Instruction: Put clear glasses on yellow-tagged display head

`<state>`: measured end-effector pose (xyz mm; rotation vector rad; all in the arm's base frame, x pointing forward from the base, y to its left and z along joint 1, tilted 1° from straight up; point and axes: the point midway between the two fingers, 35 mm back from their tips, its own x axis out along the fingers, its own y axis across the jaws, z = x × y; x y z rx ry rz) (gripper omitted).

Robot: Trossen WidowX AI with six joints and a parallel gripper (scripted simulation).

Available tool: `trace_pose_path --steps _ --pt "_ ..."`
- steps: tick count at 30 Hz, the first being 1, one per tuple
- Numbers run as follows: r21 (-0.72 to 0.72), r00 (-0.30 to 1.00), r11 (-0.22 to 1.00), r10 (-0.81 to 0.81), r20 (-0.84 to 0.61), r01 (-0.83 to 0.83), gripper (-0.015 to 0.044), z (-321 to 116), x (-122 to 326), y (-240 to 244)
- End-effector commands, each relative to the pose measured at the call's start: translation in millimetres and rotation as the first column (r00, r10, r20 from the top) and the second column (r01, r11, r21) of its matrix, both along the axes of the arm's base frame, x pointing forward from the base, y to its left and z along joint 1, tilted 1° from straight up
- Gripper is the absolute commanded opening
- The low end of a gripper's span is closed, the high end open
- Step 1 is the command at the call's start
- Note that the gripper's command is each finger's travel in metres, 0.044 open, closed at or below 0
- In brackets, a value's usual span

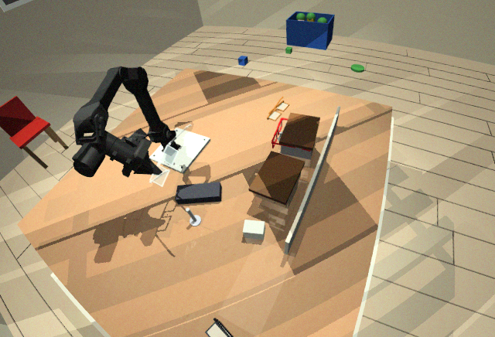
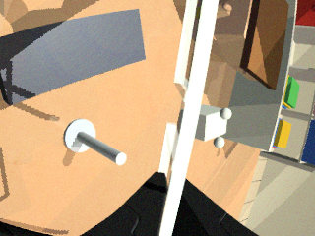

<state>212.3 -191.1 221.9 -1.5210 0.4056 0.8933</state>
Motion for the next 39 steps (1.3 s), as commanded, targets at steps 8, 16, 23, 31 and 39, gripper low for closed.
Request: trace_pose_path --steps 8,16,23,31,39 --pt "-0.052 0.999 0.998 0.027 0.038 -0.025 0.0000 3 -6 -7" --pt "-0.052 0.999 0.998 0.027 0.038 -0.025 0.0000 3 -6 -7" --pt "-0.052 0.999 0.998 0.027 0.038 -0.025 0.0000 3 -6 -7" --pt "-0.042 0.999 0.999 0.027 0.022 -0.026 0.0000 1 -4 -4" --pt "0.017 0.994 0.999 0.030 -0.100 -0.029 0.0000 -11 10 19"
